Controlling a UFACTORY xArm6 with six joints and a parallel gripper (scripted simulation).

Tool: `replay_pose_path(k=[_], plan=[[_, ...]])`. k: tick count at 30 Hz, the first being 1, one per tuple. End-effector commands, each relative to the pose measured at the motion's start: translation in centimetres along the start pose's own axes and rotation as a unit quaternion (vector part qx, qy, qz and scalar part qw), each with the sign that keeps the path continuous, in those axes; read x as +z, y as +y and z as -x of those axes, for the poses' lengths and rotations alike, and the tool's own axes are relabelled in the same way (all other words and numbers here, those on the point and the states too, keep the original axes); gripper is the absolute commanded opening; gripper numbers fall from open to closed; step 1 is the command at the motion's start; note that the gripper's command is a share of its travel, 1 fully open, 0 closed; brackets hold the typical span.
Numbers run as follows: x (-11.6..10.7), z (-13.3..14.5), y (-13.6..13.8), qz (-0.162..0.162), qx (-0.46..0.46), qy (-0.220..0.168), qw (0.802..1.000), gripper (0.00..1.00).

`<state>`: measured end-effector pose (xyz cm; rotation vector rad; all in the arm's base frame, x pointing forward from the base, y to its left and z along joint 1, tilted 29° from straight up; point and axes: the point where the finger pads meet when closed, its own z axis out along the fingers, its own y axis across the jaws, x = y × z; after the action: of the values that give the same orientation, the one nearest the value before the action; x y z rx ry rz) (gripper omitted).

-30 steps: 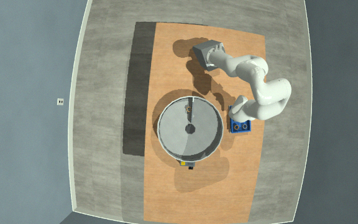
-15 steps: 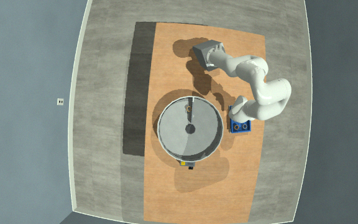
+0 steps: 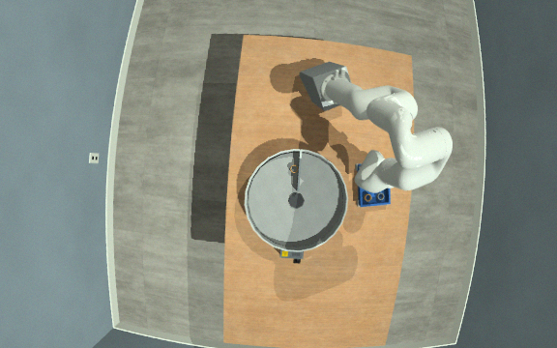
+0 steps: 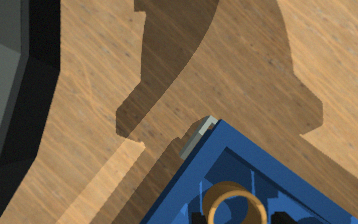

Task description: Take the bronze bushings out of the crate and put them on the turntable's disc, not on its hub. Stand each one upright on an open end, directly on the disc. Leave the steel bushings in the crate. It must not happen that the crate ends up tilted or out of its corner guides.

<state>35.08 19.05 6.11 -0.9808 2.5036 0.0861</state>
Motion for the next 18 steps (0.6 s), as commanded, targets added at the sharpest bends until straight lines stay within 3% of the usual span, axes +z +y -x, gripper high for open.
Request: replay_pose_path(k=[1,18], plan=[[0.88,0.1,-0.04,-0.022,0.0,-0.014,1.0,0.41],[1.41,0.12,-0.07,-0.022,0.0,-0.014,1.0,0.41]])
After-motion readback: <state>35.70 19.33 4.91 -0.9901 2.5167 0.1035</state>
